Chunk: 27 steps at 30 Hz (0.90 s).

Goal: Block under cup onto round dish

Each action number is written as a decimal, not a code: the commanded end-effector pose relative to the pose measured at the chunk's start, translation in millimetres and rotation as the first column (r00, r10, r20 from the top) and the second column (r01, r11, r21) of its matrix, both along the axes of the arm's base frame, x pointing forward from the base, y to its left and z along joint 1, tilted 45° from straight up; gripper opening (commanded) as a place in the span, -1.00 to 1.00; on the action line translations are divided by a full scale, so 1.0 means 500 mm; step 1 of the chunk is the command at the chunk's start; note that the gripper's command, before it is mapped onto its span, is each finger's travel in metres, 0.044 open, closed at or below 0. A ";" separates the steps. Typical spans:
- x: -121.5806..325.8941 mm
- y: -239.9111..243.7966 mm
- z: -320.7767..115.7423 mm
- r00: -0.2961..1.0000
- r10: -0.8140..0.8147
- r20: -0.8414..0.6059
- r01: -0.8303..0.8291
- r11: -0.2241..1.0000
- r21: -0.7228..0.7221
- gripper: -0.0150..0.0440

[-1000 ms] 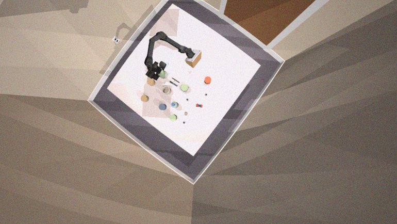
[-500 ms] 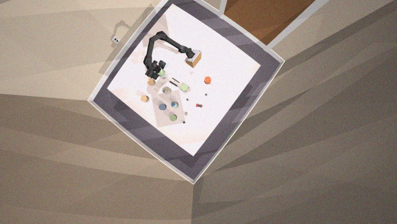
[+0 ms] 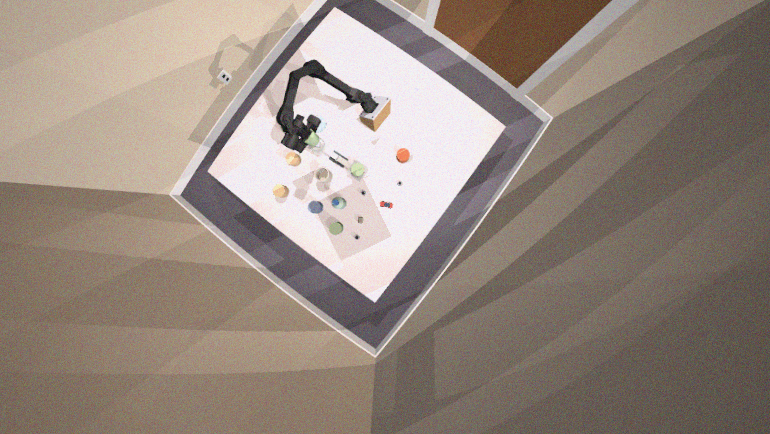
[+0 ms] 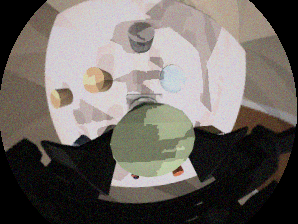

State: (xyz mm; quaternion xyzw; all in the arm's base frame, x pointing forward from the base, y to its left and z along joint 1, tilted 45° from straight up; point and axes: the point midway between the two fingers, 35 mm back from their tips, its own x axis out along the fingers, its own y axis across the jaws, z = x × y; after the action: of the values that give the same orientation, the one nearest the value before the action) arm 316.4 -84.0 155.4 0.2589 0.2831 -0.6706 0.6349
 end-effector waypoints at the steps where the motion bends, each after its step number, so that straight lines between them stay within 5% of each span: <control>1: 0.002 0.010 0.012 1.000 0.006 0.012 -0.006 1.000 -0.001 -0.49; 27: 0.000 0.002 0.002 1.000 0.000 0.000 0.000 1.000 0.000 -0.49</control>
State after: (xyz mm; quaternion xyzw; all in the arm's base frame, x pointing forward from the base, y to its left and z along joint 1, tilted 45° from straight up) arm 315.5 -84.6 156.4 0.2596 0.2820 -0.6726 0.6330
